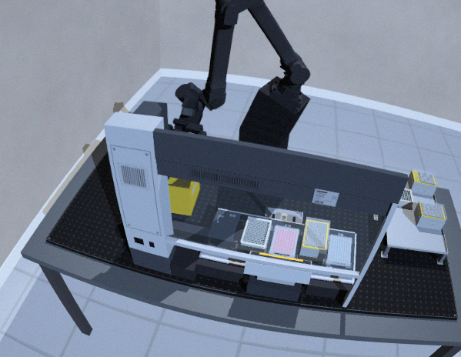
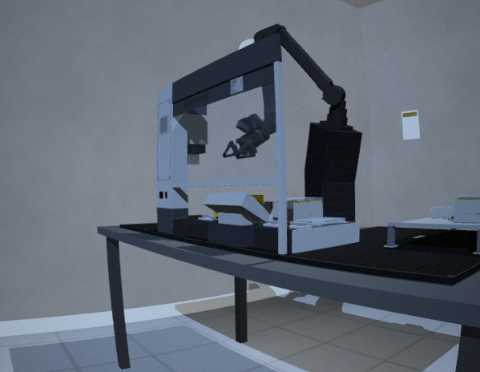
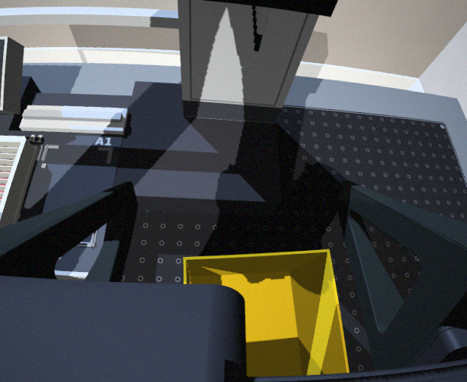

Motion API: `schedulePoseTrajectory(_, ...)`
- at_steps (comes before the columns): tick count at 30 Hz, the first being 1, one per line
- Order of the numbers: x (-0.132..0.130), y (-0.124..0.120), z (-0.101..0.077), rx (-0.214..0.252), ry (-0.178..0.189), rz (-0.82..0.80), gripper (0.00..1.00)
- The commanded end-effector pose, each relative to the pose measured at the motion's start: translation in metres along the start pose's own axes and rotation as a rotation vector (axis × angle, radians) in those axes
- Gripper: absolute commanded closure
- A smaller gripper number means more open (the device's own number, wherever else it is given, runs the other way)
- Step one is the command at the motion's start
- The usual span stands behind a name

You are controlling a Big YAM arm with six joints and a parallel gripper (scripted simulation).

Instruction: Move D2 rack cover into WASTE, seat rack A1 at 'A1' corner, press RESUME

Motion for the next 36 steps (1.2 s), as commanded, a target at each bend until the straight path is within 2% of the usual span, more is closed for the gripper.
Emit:
schedulePoseTrajectory(1, -0.002, 0.004, 0.000, -0.008, -0.002, -0.009, 0.00)
schedulePoseTrajectory(2, -0.002, 0.004, 0.000, -0.008, -0.002, -0.009, 0.00)
schedulePoseTrajectory(3, 0.007, 0.009, 0.001, 0.016, 0.007, -0.027, 0.00)
schedulePoseTrajectory(17, 0.076, 0.007, -0.013, 0.296, 0.022, -0.011, 0.00)
schedulePoseTrajectory(19, 0.076, 0.007, -0.013, 0.296, 0.022, -0.011, 0.00)
schedulePoseTrajectory(34, 0.147, 0.007, -0.024, 0.591, 0.029, 0.023, 0.00)
schedulePoseTrajectory(36, 0.147, 0.007, -0.024, 0.591, 0.029, 0.023, 0.00)
Point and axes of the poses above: the point where the finger pads meet when closed, its own z axis out along the fingers, its own x axis across the jaws, y = z × x, the point moved 2 cm from there along -z, back along the fingers, and after that the axes turned 4 degrees about z, right-handed, at the moved point
